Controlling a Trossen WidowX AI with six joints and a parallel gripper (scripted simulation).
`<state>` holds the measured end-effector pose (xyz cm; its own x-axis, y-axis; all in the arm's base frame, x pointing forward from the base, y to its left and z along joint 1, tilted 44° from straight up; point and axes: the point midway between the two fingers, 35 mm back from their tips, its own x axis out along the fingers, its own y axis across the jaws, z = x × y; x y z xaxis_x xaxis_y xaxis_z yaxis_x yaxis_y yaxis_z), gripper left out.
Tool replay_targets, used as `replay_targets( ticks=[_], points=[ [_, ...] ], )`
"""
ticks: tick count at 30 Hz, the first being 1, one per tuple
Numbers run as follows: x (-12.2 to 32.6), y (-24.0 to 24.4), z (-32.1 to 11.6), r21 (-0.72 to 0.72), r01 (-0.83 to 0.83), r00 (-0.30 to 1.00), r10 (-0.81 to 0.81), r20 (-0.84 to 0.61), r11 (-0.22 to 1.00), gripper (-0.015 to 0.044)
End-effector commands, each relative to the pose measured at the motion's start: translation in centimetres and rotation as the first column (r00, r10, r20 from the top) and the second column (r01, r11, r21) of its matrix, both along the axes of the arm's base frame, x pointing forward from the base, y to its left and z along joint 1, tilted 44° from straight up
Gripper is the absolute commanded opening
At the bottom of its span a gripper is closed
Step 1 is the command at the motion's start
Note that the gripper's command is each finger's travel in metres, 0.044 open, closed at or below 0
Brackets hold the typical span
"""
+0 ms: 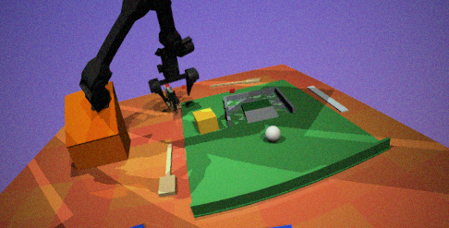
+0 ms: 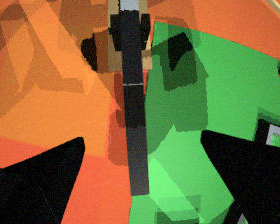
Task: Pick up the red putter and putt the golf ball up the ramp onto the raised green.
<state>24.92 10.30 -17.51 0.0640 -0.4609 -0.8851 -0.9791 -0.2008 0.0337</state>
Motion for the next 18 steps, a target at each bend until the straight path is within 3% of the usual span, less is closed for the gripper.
replay_targets(
  ticks=[1, 18],
  points=[
    [-0.4, -0.9, -0.7, -0.015, -0.004, 1.000, 0.004, -0.013, 1.000, 0.0440],
    [-0.2, -2.3, -2.1, -0.016, -0.004, 1.000, 0.004, -0.013, 1.000, 0.0440]
  ],
)
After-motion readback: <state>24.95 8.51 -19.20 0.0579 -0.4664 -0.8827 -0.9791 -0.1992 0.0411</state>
